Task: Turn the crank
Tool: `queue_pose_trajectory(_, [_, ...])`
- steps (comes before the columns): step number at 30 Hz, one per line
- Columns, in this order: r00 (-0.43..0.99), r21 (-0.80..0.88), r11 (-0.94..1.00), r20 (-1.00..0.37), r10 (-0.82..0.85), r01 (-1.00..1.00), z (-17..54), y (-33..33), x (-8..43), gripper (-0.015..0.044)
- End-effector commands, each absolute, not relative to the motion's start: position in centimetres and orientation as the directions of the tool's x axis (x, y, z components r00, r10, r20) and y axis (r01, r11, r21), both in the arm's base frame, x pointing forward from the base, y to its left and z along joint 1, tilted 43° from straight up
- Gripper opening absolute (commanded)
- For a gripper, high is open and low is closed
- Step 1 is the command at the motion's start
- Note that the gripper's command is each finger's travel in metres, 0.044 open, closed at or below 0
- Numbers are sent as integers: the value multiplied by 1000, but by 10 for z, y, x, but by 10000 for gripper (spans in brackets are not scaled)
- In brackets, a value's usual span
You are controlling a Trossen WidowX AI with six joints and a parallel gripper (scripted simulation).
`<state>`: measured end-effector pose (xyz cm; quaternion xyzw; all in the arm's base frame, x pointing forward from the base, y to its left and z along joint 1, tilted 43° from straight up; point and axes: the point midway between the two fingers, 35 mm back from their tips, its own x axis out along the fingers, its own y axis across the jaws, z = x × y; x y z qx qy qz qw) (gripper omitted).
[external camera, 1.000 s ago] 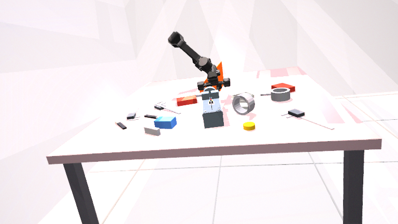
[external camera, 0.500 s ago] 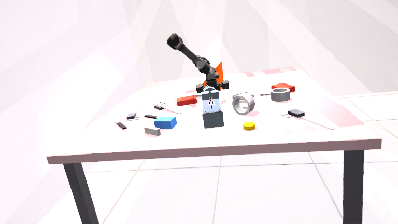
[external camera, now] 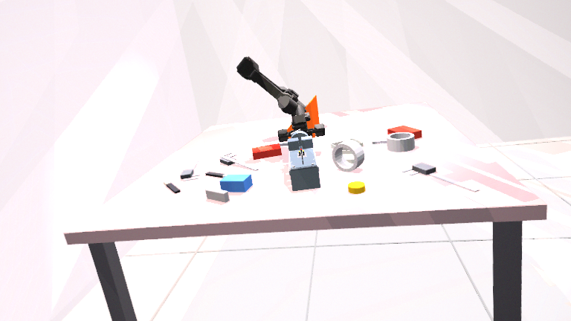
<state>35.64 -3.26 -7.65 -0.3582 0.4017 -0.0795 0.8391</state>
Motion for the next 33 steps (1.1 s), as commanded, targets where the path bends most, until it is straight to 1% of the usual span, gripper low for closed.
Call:
queue_pose_trajectory(1, [660,-669,731,-610,-438,-134,-73,-41,358,0])
queue_pose_trajectory(33, [660,-670,730,-610,-439,-134,-67,-47,359,0])
